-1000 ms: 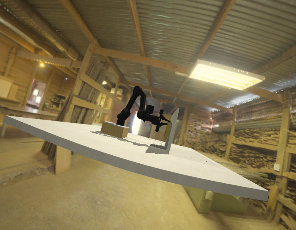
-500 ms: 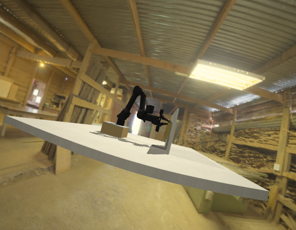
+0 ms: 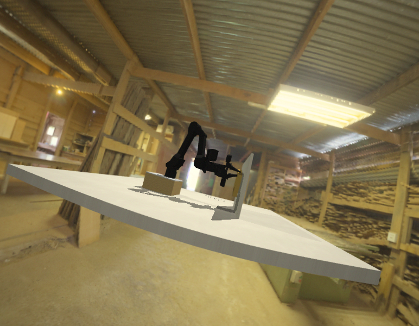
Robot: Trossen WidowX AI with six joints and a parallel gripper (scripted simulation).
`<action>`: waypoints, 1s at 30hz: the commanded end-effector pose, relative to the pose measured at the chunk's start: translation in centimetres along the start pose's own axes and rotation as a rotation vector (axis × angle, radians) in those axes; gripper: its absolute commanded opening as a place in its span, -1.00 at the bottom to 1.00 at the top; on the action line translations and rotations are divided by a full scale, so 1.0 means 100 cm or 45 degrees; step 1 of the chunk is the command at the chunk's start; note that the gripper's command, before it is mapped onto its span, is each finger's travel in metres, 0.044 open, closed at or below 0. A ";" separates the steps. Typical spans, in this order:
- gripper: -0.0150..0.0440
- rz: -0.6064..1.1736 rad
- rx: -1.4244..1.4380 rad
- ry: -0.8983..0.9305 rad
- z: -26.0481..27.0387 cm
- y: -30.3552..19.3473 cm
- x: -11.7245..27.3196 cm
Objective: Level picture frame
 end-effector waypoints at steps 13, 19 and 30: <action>-0.49 0.000 0.006 0.010 0.002 -0.002 0.000; -0.49 0.000 0.006 0.010 0.002 -0.004 0.000; -0.49 0.000 0.006 0.010 0.003 -0.007 0.000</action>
Point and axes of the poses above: the point midway between the two fingers, 35 mm back from their tips, its own x axis back along the fingers, its own z axis across the jaws, y = z × x, the point moved 8 cm from there along x, back along the fingers, and after that the axes turned 6 degrees about x, right-handed, at the moved point
